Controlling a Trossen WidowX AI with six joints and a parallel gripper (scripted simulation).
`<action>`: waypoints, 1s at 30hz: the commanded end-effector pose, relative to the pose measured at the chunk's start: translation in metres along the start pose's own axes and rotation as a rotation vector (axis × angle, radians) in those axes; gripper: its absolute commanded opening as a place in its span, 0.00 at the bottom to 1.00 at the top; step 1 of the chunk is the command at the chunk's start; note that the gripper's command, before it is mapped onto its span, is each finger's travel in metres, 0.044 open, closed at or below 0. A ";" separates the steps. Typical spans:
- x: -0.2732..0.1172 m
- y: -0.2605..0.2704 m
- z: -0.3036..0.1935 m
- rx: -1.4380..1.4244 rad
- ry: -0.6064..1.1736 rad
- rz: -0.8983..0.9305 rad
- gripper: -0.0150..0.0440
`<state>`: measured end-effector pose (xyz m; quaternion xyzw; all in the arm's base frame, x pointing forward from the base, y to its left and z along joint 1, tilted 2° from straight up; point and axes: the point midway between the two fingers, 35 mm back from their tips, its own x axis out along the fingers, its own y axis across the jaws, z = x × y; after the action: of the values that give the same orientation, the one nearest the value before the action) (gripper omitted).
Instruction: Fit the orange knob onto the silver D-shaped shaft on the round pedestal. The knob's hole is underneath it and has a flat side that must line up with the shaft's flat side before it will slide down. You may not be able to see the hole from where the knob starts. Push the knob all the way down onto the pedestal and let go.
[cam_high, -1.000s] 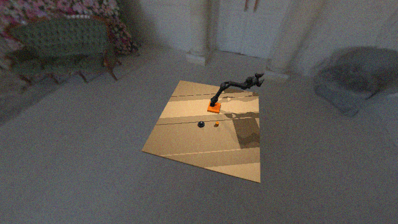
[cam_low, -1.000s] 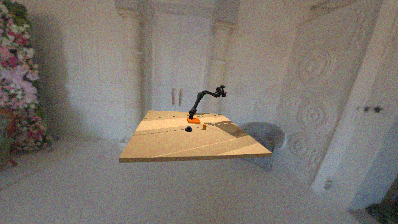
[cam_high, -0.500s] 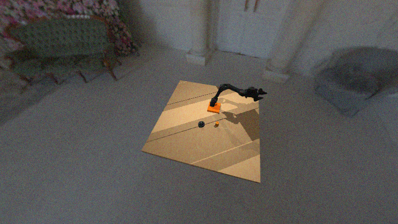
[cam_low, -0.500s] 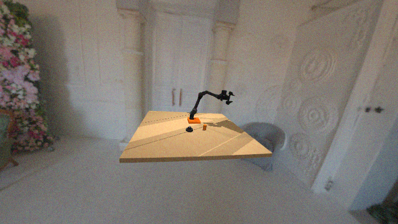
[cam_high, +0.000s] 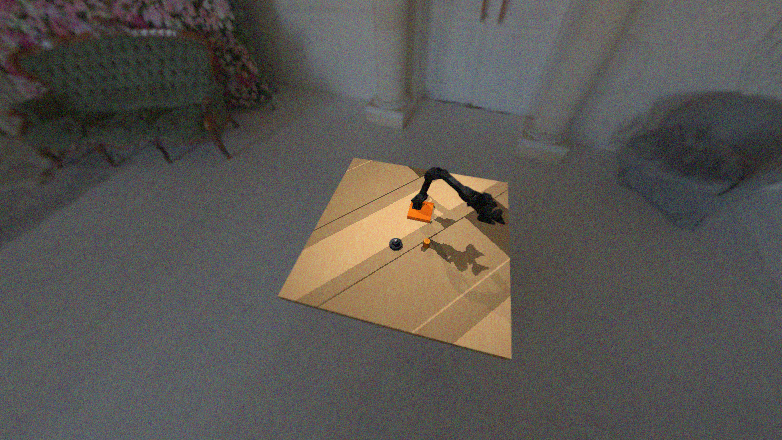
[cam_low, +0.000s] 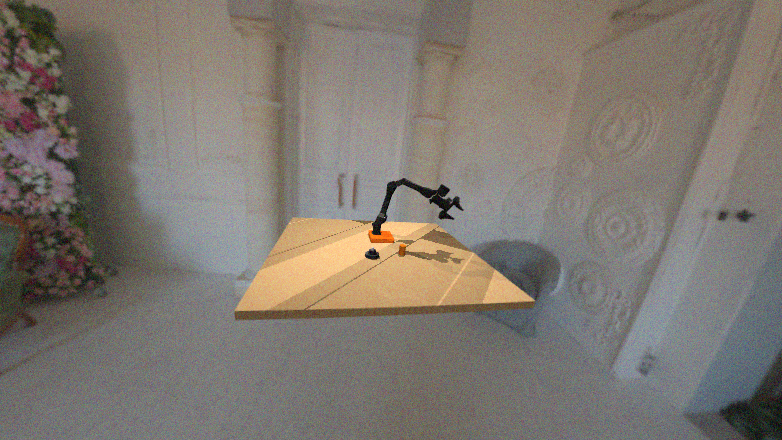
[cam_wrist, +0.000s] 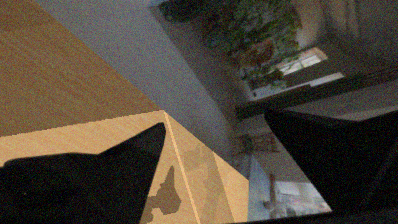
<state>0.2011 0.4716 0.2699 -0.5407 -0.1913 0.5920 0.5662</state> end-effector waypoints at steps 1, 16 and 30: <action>-0.016 0.008 -0.054 0.130 0.137 0.059 1.00; -0.136 0.098 -0.223 0.720 0.699 0.349 1.00; -0.237 0.159 -0.262 1.134 1.024 0.540 1.00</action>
<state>0.3024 0.1201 0.1495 -0.4063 0.5484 0.3973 0.6135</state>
